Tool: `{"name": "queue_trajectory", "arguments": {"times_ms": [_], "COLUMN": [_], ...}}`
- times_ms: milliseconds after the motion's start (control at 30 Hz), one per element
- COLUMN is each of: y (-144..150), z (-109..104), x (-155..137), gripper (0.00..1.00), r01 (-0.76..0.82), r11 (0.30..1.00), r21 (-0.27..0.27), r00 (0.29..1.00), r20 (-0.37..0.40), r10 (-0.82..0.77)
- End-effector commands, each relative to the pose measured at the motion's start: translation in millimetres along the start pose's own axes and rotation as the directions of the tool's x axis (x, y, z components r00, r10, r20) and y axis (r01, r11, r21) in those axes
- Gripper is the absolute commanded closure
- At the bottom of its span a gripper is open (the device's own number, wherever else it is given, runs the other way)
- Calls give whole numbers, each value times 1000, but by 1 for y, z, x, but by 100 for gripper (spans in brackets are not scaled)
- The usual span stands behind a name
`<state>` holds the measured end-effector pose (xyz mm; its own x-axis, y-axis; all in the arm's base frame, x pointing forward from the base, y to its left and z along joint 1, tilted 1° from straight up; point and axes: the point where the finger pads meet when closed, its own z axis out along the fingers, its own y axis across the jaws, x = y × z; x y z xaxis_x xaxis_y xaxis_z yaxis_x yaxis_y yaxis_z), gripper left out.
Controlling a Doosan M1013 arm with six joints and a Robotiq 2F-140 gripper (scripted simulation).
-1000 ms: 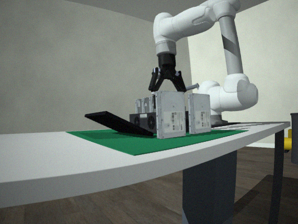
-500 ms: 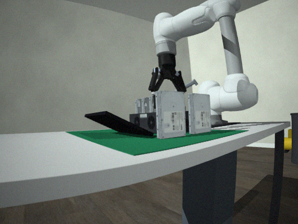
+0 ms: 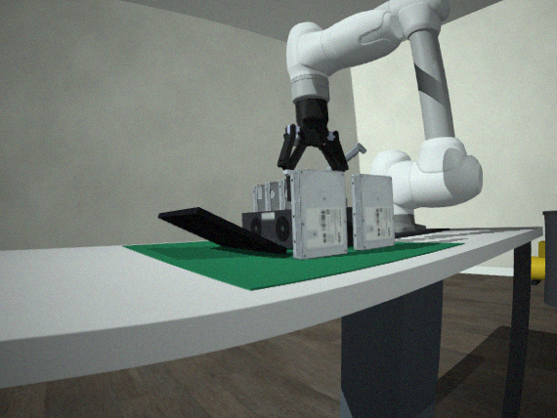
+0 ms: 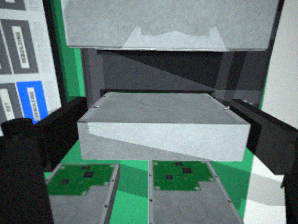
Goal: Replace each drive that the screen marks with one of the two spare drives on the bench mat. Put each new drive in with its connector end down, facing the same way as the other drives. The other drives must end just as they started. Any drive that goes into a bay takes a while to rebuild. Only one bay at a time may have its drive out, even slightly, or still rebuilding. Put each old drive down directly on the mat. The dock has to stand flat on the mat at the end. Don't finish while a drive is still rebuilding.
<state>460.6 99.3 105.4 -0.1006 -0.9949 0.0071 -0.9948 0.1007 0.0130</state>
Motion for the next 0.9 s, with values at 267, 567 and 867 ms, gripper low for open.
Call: {"name": "queue_trajectory", "arguments": {"times_ms": [267, 567, 867], "y": [0, 0, 0], "z": [-24, -60, -94], "x": [0, 0, 0], "gripper": [11, 11, 11], "r01": [0, 0, 0], "r11": [1000, 1000, 1000], "r21": [1, 1, 1], "r00": [1000, 1000, 1000], "r20": [1, 1, 1], "r10": [0, 0, 0]}}
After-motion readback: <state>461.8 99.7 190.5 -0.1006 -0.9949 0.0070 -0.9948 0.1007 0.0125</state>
